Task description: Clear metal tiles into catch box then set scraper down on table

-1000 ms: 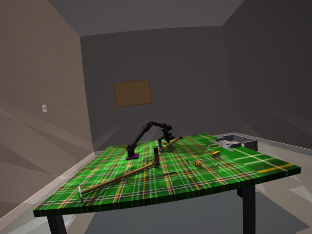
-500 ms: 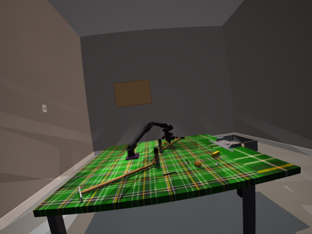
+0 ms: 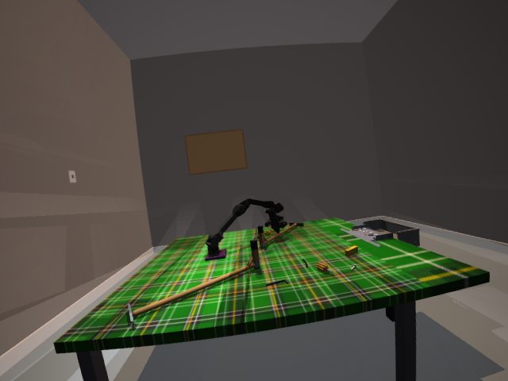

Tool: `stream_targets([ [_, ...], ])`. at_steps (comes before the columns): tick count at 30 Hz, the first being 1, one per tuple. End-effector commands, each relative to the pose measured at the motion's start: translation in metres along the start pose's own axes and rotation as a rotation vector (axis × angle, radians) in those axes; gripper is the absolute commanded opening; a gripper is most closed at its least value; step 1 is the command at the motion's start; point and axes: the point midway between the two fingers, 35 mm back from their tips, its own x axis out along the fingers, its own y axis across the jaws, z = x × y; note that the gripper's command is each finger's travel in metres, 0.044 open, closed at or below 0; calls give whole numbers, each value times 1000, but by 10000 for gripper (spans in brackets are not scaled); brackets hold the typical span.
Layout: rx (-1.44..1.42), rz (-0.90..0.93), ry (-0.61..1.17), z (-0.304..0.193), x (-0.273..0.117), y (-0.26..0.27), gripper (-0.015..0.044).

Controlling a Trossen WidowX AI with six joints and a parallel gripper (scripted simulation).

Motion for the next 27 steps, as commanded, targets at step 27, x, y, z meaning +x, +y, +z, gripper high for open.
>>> stream_targets([
  [27,0,-14,-6,3,9,-34,0],
])
